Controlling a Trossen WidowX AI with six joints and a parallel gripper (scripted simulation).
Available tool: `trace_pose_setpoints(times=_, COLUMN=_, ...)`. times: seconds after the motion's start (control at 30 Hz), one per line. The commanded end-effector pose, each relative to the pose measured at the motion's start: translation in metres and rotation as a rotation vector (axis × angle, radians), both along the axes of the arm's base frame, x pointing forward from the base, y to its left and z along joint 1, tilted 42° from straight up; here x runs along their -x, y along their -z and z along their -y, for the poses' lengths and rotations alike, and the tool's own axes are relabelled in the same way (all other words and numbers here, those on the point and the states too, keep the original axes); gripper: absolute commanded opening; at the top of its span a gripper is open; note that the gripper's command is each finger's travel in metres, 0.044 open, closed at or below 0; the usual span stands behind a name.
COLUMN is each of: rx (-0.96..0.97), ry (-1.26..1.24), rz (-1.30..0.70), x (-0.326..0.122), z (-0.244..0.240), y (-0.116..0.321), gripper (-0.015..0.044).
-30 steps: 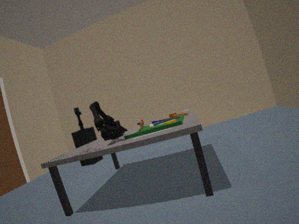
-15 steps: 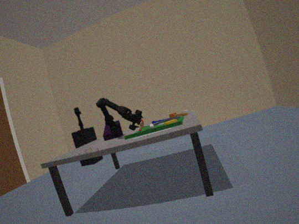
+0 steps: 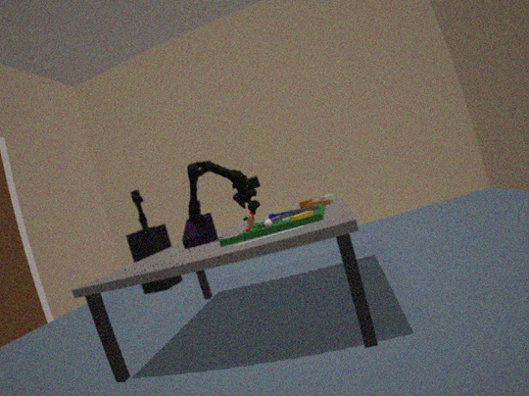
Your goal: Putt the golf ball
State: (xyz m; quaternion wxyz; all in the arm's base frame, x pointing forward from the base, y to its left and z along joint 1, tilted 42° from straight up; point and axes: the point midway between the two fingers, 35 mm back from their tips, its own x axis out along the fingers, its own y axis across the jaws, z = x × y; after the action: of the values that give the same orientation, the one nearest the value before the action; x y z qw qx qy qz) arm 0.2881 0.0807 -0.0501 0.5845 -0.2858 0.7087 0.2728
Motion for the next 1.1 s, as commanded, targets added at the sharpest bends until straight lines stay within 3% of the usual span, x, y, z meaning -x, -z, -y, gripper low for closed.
trace_pose_setpoints(times=0.0, rx=0.098, ry=-0.366, rz=-0.05, x=0.029, z=-0.026, y=0.023, gripper=0.044)
trace_pose_setpoints(times=0.23, rx=0.257, ry=-0.924, rz=-0.122, x=0.069, z=-0.058, y=0.05, gripper=0.044)
trace_pose_setpoints(times=1.07, rx=0.263, ry=-0.938, rz=-0.124, x=0.068, z=-0.029, y=0.087, gripper=0.044)
